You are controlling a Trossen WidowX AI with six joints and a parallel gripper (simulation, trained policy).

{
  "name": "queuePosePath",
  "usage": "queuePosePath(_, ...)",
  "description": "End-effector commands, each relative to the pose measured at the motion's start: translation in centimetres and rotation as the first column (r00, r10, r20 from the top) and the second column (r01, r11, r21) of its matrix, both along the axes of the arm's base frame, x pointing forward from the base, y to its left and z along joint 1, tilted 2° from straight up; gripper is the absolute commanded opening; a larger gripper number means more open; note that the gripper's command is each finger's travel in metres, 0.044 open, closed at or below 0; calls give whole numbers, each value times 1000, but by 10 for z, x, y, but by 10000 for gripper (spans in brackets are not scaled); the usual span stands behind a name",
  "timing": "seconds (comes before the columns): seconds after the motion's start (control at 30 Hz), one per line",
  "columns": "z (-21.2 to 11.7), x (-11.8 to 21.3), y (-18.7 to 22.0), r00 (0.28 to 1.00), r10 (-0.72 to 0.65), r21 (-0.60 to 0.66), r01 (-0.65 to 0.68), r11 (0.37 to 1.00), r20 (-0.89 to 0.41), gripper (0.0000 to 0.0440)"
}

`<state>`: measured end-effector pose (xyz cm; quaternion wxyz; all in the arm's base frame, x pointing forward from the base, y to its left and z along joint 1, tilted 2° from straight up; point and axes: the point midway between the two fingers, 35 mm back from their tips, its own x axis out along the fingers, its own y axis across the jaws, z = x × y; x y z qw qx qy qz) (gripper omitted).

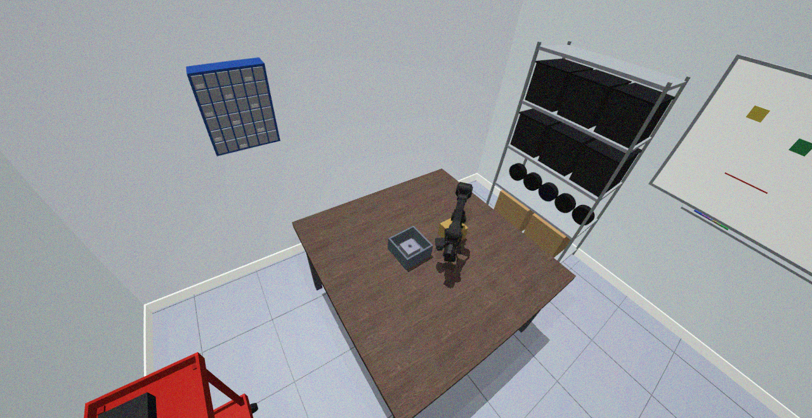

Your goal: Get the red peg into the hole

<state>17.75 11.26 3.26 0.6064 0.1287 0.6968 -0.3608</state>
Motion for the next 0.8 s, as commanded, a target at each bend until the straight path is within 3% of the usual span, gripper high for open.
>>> queuePosePath(0.0,-19,0,0,1000,6,10,-6,1000,11,440)
queuePosePath(0.37,-56,1,-3,998,15,20,-16,1000,56,421)
queuePosePath(0.43,-61,0,-3,998,16,21,-17,1000,55,385)
queuePosePath(0.77,-82,-10,-9,1000,8,4,-8,1000,19,126)
